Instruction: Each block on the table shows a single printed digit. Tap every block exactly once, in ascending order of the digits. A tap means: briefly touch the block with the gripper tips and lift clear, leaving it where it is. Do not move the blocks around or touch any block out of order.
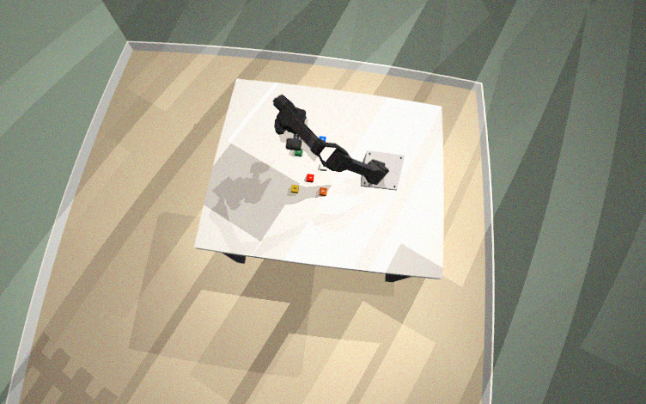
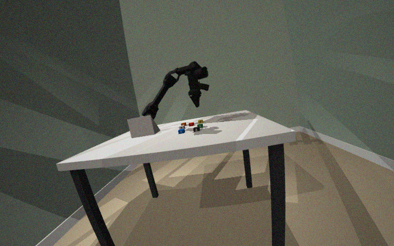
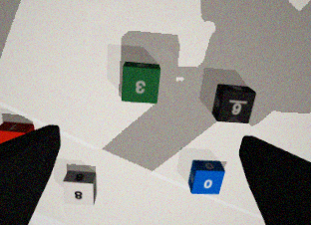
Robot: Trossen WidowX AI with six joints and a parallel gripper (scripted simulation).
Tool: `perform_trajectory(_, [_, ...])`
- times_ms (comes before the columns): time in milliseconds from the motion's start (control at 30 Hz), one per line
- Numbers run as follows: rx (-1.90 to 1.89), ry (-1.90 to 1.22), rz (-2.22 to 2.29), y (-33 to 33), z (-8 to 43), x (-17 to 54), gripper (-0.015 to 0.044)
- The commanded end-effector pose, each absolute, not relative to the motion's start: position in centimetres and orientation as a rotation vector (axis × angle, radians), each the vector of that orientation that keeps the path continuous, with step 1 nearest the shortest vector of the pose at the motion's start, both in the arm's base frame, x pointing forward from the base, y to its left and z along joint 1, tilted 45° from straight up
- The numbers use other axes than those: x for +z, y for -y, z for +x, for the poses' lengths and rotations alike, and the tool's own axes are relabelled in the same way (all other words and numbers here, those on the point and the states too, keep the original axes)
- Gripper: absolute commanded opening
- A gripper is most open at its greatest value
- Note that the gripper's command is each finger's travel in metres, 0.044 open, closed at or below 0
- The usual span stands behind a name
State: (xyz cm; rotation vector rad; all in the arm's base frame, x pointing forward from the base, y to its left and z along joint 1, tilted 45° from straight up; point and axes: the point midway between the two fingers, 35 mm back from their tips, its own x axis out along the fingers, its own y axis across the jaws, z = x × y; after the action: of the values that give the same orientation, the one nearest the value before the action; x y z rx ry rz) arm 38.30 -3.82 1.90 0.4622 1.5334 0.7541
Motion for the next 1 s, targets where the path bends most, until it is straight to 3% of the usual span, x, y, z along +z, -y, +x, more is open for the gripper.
perform_trajectory(0, [0.743, -1.538, 0.465, 7.8, 38.4, -1.8, 0.04])
perform_trajectory(133, [0.745, -1.538, 0.465, 10.8, 37.9, -4.7, 0.04])
perform_trajectory(967, [0.744, -1.538, 0.465, 10.8, 37.8, -4.7, 0.04])
